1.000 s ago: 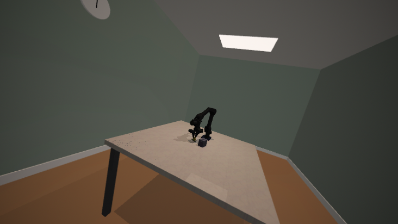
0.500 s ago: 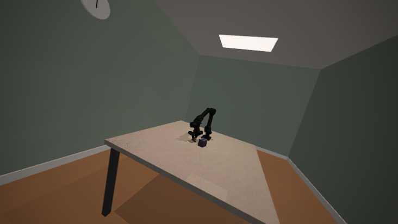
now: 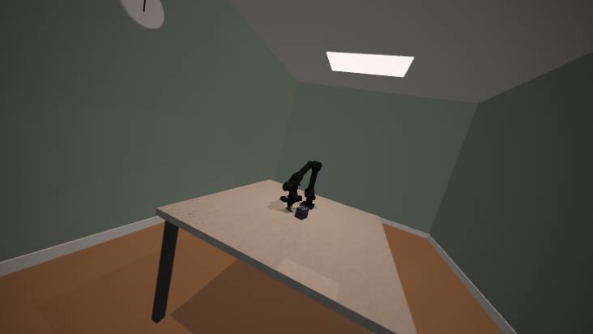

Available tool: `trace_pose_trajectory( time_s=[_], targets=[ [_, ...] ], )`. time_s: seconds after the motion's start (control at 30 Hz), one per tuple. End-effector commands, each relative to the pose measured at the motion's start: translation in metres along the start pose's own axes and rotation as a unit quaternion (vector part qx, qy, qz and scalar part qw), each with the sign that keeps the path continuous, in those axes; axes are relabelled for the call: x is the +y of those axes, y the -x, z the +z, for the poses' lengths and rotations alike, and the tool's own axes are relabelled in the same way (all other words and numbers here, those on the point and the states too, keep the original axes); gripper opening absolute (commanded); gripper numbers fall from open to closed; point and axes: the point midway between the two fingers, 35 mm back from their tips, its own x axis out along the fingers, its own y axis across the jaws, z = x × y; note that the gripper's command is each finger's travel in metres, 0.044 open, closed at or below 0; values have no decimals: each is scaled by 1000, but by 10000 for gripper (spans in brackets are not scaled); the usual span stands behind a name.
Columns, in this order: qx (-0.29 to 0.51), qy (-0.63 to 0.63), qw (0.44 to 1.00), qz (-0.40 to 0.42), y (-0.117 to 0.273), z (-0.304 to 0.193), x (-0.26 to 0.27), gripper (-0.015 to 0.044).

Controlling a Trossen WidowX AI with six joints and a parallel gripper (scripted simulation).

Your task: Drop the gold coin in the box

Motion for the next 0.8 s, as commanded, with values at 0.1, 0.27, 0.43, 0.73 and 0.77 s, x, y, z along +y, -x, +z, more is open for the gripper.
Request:
trace_pose_trajectory(
  time_s=[0.1,0.27,0.43,0.73,0.77],
  targets=[
    [3,-2,1000,0,-1,-1,1,0],
    [-4,-19,1000,-13,5,1,-4,0],
    [-4,-17,1000,-11,16,1,-5,0],
    [-2,-13,1000,-8,38,1,-7,0],
    [-2,-12,1000,-8,40,1,-7,0]
  ],
)
